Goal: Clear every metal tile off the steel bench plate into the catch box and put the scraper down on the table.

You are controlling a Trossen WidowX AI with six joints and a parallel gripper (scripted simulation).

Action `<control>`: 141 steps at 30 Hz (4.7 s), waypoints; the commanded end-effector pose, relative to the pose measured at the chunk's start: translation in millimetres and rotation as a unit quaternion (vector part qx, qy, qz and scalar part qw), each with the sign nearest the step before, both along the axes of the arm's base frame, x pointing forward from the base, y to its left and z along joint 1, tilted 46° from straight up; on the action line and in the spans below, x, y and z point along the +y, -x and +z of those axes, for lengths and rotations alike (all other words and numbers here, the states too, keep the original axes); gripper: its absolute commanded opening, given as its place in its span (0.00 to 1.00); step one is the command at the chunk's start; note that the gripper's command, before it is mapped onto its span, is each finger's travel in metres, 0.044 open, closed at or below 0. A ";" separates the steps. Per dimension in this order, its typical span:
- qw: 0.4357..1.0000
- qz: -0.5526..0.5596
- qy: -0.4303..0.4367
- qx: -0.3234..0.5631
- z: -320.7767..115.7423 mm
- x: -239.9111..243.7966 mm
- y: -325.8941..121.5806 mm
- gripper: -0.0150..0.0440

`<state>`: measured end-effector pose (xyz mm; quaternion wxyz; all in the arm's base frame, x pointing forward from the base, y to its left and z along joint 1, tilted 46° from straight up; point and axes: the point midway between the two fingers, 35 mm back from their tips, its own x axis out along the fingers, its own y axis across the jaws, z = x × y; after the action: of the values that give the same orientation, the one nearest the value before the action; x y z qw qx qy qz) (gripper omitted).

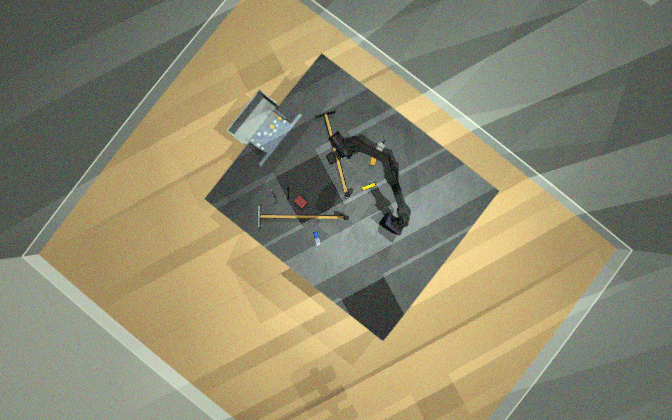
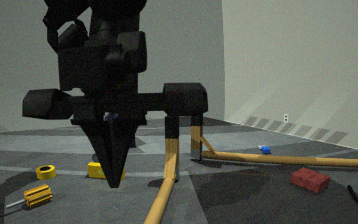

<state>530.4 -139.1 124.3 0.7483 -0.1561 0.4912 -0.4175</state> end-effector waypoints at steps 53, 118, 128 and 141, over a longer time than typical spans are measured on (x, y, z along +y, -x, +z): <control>1.000 0.013 -0.001 0.021 -7.2 -48.1 21.2 0.25; 0.999 0.022 0.002 0.026 -65.3 -74.4 1.9 0.25; 0.999 0.022 0.003 0.024 -70.8 -69.7 -4.9 0.25; 1.000 0.023 0.003 0.020 -78.1 -63.3 -13.2 0.25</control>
<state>540.8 -204.5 48.7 0.7461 -0.1788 0.5031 -0.3978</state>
